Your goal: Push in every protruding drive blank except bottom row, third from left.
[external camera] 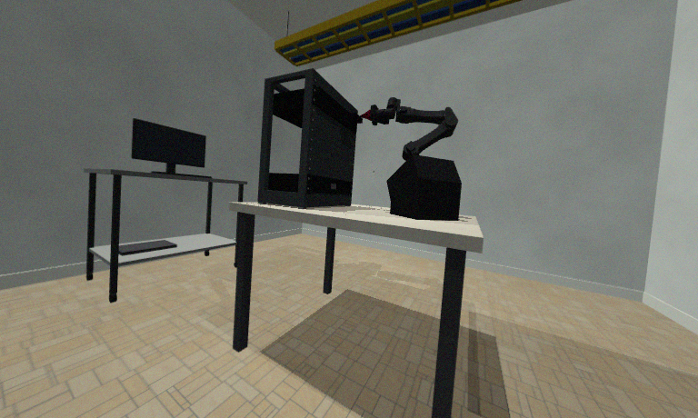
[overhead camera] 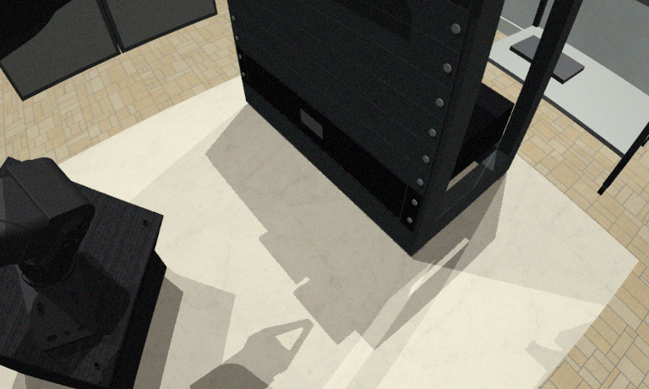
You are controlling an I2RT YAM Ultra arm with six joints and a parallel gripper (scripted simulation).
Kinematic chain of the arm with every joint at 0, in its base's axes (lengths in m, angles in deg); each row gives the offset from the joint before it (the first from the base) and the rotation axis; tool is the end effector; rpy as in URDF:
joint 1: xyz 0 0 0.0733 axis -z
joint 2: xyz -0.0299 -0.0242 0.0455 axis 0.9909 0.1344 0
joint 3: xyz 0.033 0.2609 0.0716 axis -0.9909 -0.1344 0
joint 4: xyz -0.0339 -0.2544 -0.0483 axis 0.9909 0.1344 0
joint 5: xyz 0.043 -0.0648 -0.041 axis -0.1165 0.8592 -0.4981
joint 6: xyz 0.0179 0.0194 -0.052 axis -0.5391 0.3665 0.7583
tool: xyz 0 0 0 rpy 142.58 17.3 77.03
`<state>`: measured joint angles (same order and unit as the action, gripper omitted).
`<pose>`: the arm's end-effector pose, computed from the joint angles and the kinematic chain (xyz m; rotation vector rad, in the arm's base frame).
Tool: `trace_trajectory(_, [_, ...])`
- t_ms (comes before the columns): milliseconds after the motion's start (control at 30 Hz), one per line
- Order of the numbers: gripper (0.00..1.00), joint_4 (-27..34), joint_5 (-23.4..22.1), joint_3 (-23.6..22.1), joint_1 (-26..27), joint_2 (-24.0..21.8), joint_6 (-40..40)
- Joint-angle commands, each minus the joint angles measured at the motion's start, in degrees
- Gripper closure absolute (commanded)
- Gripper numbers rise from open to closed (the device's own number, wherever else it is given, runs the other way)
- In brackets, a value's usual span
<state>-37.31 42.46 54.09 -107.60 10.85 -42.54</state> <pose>0.0956 0.0355 0.4100 0.6521 1.1485 1.2238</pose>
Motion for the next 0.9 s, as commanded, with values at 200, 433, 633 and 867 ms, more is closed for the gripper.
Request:
trace_trajectory(200, [1.0, 1.4, 0.8, 1.9, -0.7, -0.2, 1.1])
trace_trajectory(433, [1.0, 0.5, -0.1, 1.8, 0.7, 1.4, 1.0])
trace_trajectory(633, [1.0, -2.4, -2.3, -1.2, 3.2, 2.9, -0.4])
trace_trajectory(867, [1.0, -2.5, -2.4, -1.1, 2.8, 2.2, -0.1])
